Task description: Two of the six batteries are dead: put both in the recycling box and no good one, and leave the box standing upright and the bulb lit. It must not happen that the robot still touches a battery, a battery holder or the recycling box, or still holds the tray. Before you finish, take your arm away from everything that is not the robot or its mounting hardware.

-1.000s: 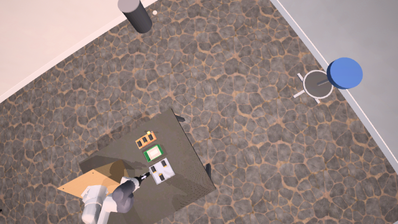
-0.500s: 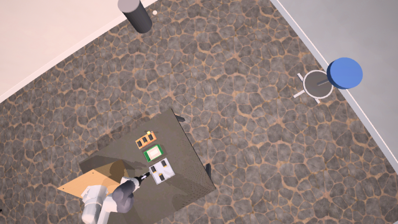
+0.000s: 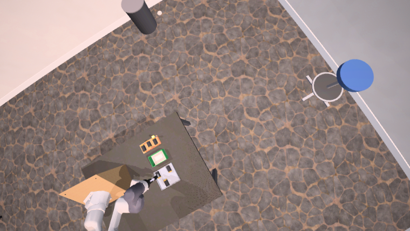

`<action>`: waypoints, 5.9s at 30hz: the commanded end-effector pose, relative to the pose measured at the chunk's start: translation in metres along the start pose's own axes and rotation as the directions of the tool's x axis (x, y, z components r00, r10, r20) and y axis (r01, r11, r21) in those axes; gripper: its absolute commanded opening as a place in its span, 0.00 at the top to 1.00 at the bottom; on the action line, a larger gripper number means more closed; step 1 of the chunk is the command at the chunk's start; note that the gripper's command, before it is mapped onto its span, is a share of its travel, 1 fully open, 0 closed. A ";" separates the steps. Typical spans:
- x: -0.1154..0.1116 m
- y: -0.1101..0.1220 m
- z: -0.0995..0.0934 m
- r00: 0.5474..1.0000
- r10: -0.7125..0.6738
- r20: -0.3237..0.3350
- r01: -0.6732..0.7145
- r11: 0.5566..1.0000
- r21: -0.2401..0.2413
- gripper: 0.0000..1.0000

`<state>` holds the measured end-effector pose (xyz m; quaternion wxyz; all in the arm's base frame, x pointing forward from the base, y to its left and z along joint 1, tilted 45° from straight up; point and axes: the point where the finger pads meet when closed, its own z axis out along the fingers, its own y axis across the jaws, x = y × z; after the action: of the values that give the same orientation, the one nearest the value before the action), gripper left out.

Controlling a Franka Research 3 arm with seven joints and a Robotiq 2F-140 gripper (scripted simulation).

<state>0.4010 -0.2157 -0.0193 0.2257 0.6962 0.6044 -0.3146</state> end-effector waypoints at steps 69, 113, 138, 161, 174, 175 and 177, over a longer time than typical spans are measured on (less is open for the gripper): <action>0.005 0.010 -0.003 1.000 0.020 -0.014 -0.021 0.999 -0.024 0.71; 0.005 0.009 -0.003 1.000 0.020 -0.014 -0.021 0.999 -0.024 0.71; 0.006 0.008 -0.003 1.000 0.020 -0.014 -0.021 0.999 -0.024 0.71; 0.006 0.008 -0.003 1.000 0.020 -0.014 -0.021 0.999 -0.024 0.71; 0.006 0.009 0.027 1.000 0.020 -0.014 -0.021 0.999 -0.024 0.71; 0.007 0.009 0.030 1.000 0.020 -0.014 -0.021 0.999 -0.024 0.71; 0.007 0.009 0.032 1.000 0.020 -0.014 -0.021 0.999 -0.024 0.71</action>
<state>0.4018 -0.2325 -0.0425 0.2291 0.6978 0.6048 -0.3078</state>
